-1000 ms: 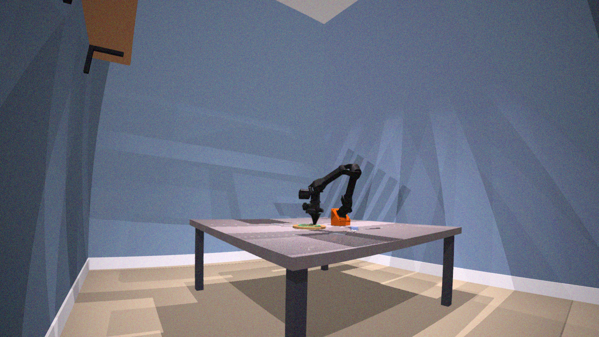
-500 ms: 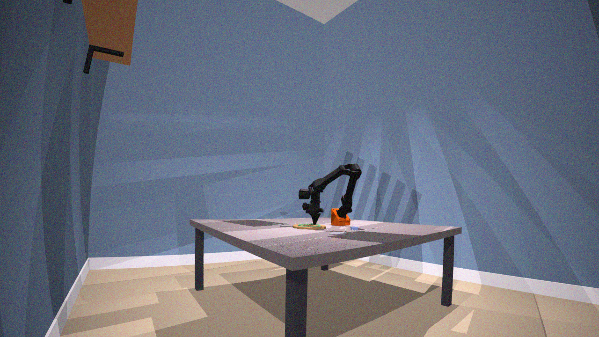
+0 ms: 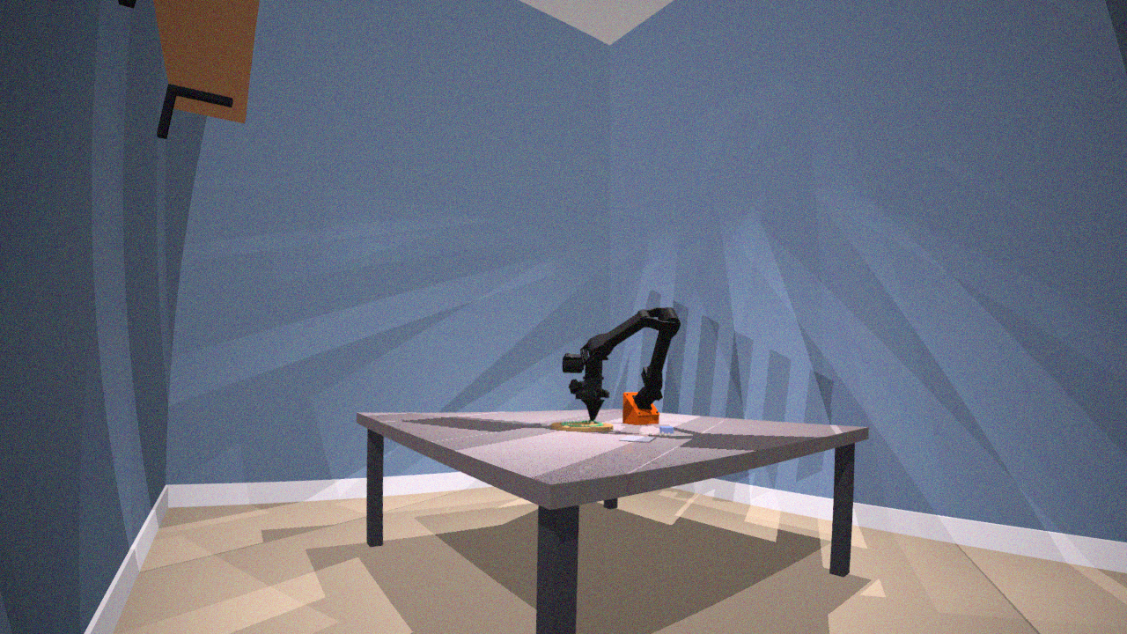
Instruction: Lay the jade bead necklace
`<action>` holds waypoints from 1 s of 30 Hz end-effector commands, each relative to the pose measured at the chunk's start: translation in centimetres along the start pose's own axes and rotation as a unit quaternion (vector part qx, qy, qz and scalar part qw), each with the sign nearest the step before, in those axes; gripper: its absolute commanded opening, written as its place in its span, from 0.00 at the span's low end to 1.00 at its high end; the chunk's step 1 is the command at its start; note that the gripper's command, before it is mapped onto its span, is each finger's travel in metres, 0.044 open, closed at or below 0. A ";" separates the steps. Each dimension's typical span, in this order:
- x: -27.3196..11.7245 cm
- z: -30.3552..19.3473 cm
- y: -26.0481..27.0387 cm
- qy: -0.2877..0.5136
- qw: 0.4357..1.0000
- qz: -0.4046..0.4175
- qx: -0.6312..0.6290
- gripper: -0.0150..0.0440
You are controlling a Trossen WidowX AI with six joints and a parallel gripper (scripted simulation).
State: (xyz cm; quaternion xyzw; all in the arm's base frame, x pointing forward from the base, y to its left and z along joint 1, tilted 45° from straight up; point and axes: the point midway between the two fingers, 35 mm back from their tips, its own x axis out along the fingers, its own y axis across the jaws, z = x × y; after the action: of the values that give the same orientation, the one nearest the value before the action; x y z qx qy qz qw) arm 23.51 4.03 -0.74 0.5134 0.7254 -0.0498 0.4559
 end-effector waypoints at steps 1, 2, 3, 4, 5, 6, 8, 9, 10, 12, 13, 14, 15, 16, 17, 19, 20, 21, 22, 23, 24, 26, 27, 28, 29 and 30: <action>0.0 0.0 -0.3 0.000 1.000 -0.002 -0.001 0.25; 0.1 0.0 -0.3 0.000 1.000 -0.002 -0.001 0.25; 0.2 0.0 -0.3 0.000 1.000 -0.002 -0.001 0.25; 0.4 0.0 -0.3 0.000 1.000 -0.002 -0.001 0.25; 0.6 0.0 -0.3 0.000 1.000 -0.002 -0.001 0.25; 0.7 0.0 -0.3 0.000 1.000 -0.002 -0.001 0.25; 0.8 0.0 -0.3 0.000 1.000 -0.002 -0.001 0.25; 0.5 0.1 -0.1 -0.002 1.000 -0.001 -0.005 0.30; 0.5 0.1 -0.1 -0.002 1.000 -0.001 -0.005 0.34; 0.5 0.1 -0.1 -0.002 1.000 -0.001 -0.005 0.43; 0.5 0.1 -0.1 -0.002 1.000 -0.001 -0.005 0.48; 0.5 0.1 -0.1 -0.002 1.000 -0.001 -0.005 0.52; 0.5 0.1 -0.1 -0.002 1.000 -0.001 -0.005 0.57; 0.5 0.1 -0.1 -0.002 1.000 -0.001 -0.005 0.61; 0.5 0.1 -0.1 -0.002 1.000 -0.001 -0.005 0.65; 0.5 0.1 -0.1 -0.002 1.000 -0.001 -0.005 0.74; 0.5 0.1 -0.1 -0.002 1.000 -0.001 -0.005 0.79; 0.4 0.1 -0.2 -0.002 1.000 -0.001 -0.005 0.83; 0.3 0.0 -0.2 -0.001 1.000 -0.001 -0.004 0.88; 0.1 0.0 -0.2 -0.001 1.000 -0.001 -0.002 0.92; 0.0 0.0 -0.3 0.000 1.000 -0.002 -0.001 0.97; 0.2 -0.1 -0.3 0.000 1.000 -0.002 -0.001 1.00; 0.0 -0.1 -0.3 0.000 1.000 -0.002 -0.001 1.00; 0.0 -0.1 -0.3 0.000 1.000 -0.002 -0.001 1.00; 0.0 -0.1 -0.3 0.000 1.000 -0.002 -0.001 1.00; 0.0 -0.1 -0.3 0.000 1.000 -0.002 -0.001 1.00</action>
State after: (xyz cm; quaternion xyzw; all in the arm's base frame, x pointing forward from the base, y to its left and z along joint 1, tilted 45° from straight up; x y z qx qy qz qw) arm 23.22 4.05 -0.87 0.5138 0.7264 -0.0509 0.4535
